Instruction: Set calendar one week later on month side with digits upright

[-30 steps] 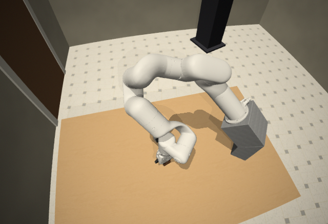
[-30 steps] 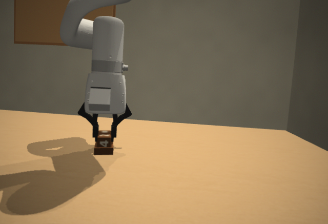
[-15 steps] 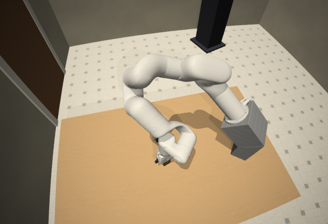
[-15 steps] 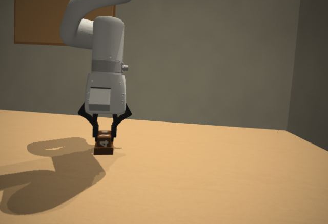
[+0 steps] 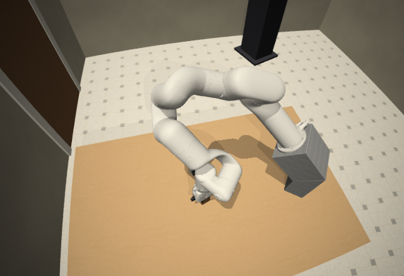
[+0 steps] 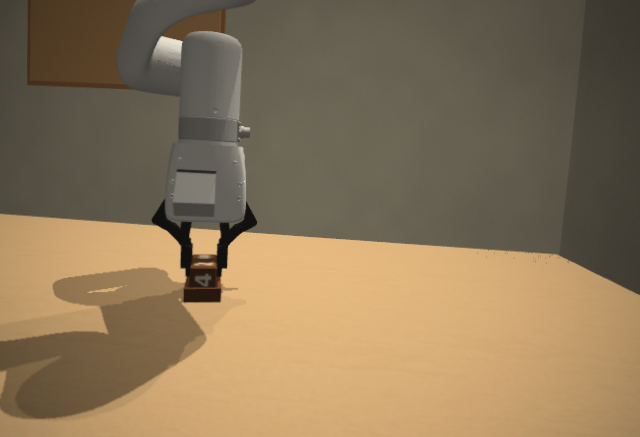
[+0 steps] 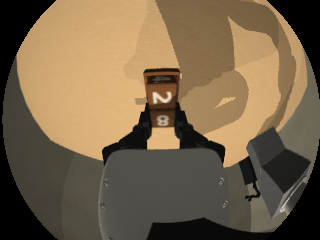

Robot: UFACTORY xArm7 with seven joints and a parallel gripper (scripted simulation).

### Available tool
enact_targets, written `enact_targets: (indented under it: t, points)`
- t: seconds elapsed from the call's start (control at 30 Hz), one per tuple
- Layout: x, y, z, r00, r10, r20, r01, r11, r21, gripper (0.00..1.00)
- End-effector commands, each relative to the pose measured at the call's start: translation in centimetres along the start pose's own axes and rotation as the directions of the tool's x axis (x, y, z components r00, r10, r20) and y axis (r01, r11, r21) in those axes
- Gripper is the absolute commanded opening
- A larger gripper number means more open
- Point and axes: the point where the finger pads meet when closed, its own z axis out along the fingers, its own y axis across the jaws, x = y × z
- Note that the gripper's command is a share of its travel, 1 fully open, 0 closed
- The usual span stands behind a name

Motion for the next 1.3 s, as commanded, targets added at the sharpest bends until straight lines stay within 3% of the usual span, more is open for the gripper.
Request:
enact_targets:
  t: [0.0, 0.4, 0.9, 1.27]
  points:
    - [-0.09, -0.08, -0.08, 1.000, -0.001, 0.002, 0.001, 1.000, 0.002, 0.29]
    - [-0.09, -0.08, -0.08, 1.000, -0.001, 0.002, 0.001, 1.000, 0.002, 0.29]
    - [-0.09, -0.08, -0.08, 1.000, -0.001, 0.002, 0.001, 1.000, 0.002, 0.49]
    - [-0.09, -0.08, -0.08, 1.000, -0.001, 0.002, 0.000, 1.000, 0.002, 0.49]
